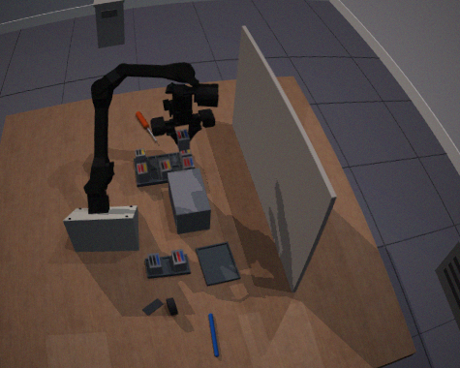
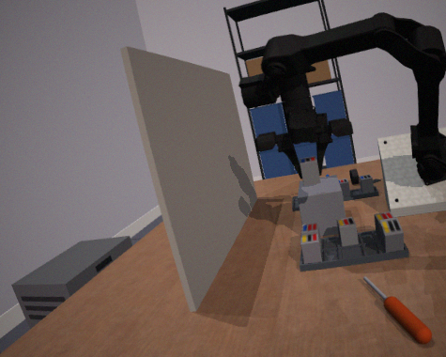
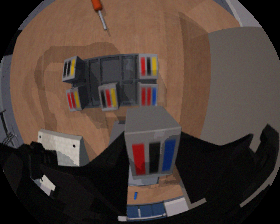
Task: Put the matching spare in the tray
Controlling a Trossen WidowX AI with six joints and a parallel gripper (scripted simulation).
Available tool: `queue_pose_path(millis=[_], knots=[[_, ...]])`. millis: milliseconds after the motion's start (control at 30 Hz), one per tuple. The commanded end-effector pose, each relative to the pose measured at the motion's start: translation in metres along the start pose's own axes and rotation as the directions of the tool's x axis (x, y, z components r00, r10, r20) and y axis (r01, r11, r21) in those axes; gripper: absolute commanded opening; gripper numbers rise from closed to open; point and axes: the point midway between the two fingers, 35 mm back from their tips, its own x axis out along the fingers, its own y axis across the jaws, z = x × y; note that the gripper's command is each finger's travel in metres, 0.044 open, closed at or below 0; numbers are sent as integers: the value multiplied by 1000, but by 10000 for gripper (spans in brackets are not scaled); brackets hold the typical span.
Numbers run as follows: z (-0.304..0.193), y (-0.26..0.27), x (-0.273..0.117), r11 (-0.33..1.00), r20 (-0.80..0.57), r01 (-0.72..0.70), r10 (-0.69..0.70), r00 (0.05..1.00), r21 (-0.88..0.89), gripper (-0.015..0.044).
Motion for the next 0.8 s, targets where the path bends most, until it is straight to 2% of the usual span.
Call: queue_pose_path(millis=[0, 767], knots=[[-18, -13, -3, 1000, -14, 6, -6, 1000, -10, 0], [-148, -56, -8, 1000, -34, -1, 1, 999, -3, 0]])
